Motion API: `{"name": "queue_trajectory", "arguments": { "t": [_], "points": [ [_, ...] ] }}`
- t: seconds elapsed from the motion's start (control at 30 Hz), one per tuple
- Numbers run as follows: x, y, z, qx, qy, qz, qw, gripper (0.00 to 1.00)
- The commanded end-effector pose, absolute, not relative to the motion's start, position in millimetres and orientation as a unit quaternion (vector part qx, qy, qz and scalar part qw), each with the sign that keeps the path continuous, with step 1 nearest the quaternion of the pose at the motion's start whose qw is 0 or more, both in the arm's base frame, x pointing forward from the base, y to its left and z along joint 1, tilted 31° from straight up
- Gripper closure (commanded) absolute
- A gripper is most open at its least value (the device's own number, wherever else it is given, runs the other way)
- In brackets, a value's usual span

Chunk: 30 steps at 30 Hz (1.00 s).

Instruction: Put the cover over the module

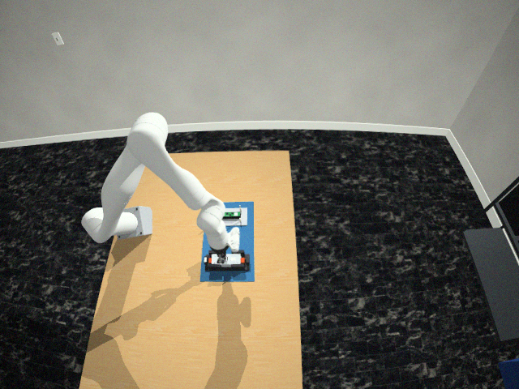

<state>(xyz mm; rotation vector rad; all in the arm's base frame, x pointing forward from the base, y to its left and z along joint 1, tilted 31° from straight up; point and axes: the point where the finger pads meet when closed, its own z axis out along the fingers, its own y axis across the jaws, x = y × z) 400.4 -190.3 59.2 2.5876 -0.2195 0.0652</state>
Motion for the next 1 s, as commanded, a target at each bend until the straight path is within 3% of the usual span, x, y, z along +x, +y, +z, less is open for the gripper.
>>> {"name": "queue_trajectory", "arguments": {
  "t": [0.0, 0.3, 0.33, 0.97],
  "points": [
    [400.9, -190.0, 59.6, 0.960, -0.081, 0.025, 0.268, 1.00],
    [400.9, -190.0, 59.6, 0.960, -0.081, 0.025, 0.268, 1.00],
    [400.9, -190.0, 59.6, 0.960, -0.081, 0.025, 0.268, 0.00],
    [400.9, -190.0, 59.6, 0.960, -0.081, 0.025, 0.268, 0.00]
  ]
}}
